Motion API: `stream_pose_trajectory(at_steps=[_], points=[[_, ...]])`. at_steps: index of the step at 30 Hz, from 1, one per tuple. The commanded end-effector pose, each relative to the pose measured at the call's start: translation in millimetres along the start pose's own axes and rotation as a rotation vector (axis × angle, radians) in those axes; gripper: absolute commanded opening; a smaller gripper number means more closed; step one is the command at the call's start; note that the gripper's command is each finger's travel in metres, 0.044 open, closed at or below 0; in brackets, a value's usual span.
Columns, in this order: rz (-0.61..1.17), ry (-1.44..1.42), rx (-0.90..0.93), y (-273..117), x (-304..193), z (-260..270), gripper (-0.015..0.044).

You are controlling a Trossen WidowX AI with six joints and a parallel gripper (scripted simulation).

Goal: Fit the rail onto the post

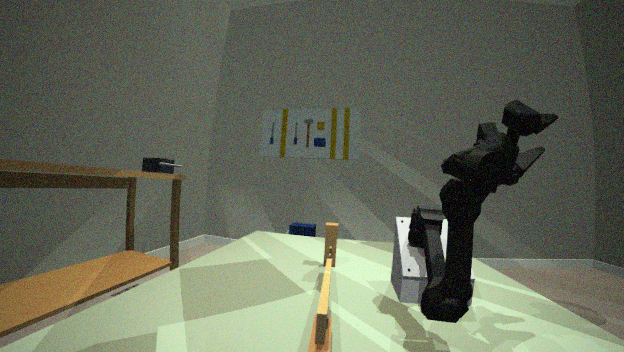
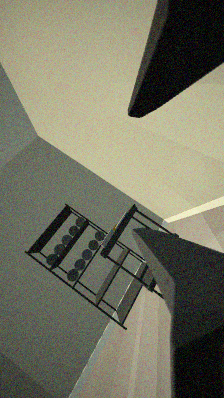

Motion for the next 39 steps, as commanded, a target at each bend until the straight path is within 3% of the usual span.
stream_pose_trajectory(at_steps=[1,10,18,28,39], points=[[-0.006,-0.004,-0.001,0,2,0,0.0426],[-0.369,-0.155,-0.072,9,89,-8,0.0440],[-0.846,-0.279,-0.155,-21,184,-10,0.0440],[-1.452,-0.397,-0.197,-108,268,8,0.0440],[-2.127,-0.601,-0.142,-240,303,51,0.0440]])
Point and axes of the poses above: the point midway between the two fingers, 35 mm back from their tips, its own y axis out along the fingers, its own z axis across the jaws, x = y × z, the point moved 7 cm from there along -y, back along the fingers, and after that the axes turned 3 degrees about -y, right-handed, at the moved point
